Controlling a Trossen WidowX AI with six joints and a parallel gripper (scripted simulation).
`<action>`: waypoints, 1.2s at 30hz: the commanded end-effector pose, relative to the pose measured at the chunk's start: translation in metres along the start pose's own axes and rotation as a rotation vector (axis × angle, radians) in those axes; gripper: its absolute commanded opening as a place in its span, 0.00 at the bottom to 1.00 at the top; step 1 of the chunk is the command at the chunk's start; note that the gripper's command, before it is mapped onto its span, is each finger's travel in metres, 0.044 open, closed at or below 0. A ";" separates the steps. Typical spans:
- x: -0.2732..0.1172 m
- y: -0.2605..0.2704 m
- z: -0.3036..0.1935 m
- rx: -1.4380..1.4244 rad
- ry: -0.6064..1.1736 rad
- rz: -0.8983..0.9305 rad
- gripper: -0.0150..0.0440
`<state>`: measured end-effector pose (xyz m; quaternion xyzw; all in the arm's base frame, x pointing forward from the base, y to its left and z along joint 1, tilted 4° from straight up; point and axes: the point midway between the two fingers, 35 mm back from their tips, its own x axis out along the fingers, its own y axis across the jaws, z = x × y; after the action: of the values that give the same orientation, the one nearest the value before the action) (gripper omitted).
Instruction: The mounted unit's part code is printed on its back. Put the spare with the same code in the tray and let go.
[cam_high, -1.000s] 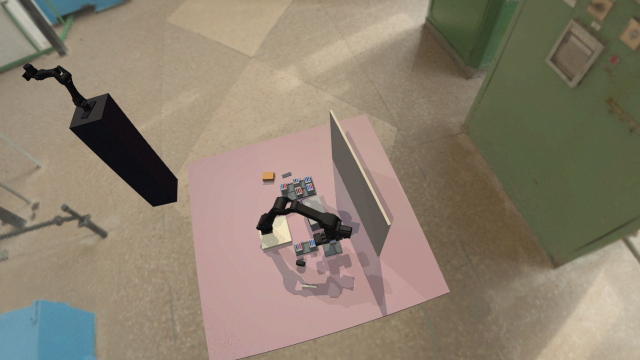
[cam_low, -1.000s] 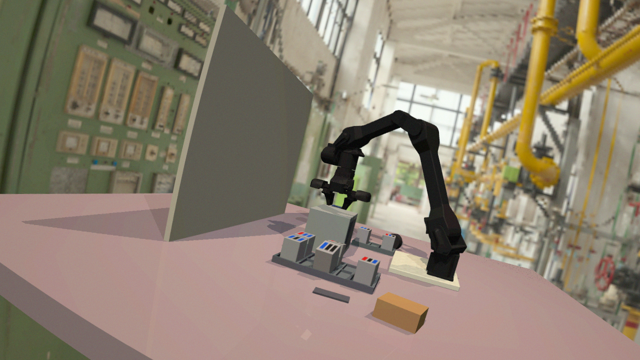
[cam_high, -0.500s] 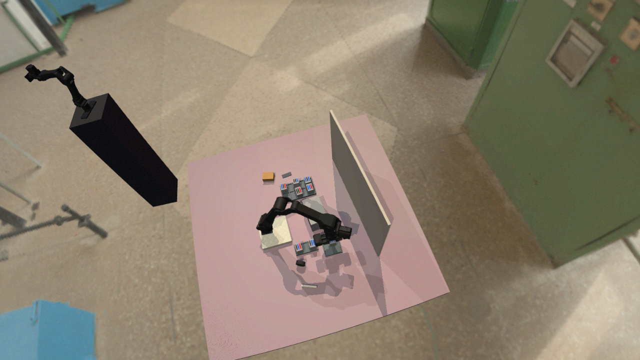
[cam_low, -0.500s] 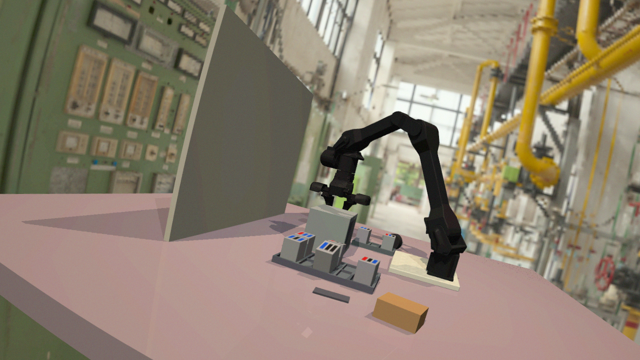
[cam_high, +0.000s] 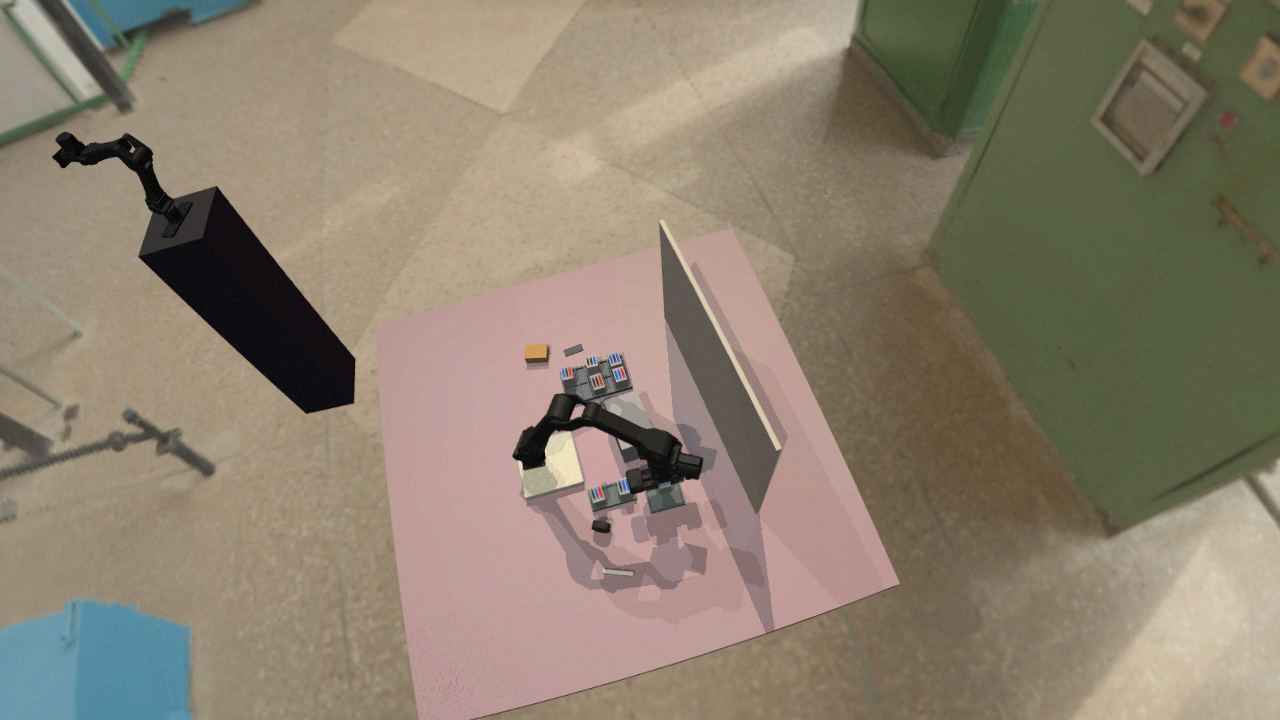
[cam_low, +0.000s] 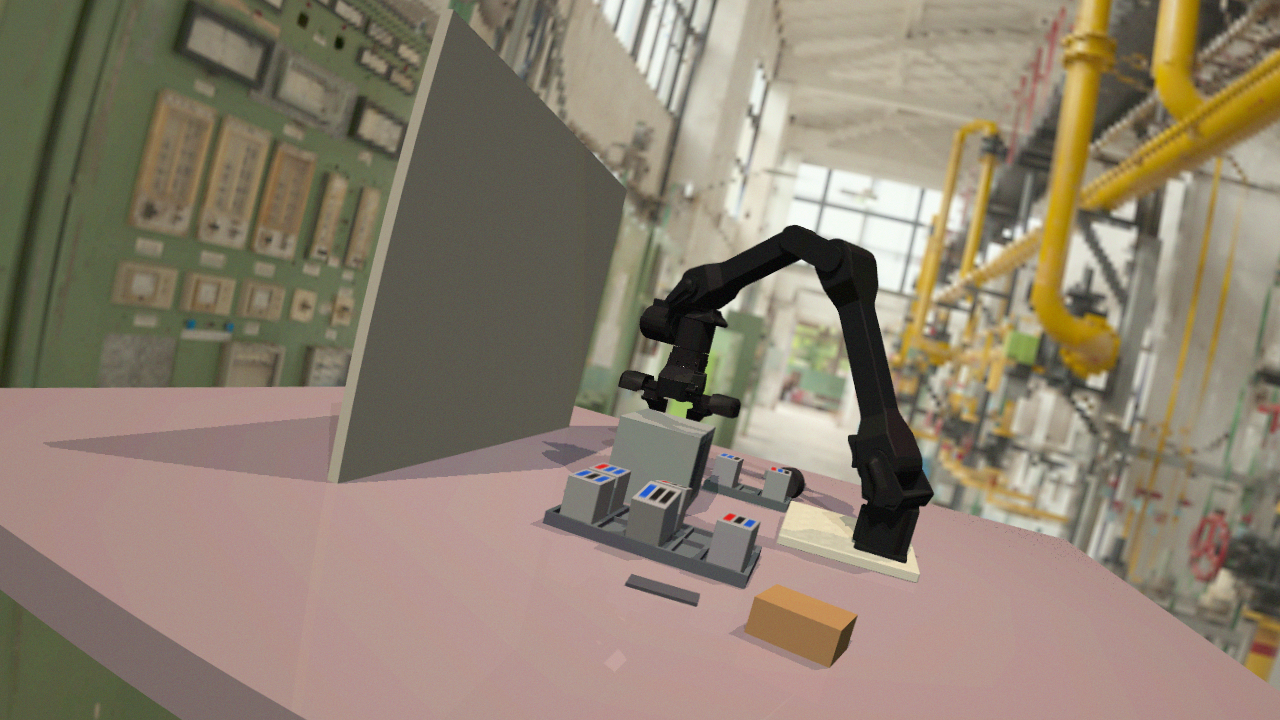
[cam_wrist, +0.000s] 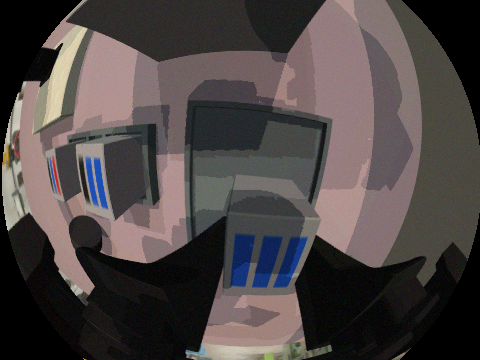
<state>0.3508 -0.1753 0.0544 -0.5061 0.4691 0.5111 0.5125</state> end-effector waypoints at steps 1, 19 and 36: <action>0.006 0.002 0.001 0.005 -0.008 0.006 0.25; 0.016 0.004 0.003 0.005 -0.008 0.008 0.25; 0.012 0.003 0.002 0.000 -0.002 0.003 1.00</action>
<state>0.3482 -0.1731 0.0420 -0.5046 0.4696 0.5125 0.5120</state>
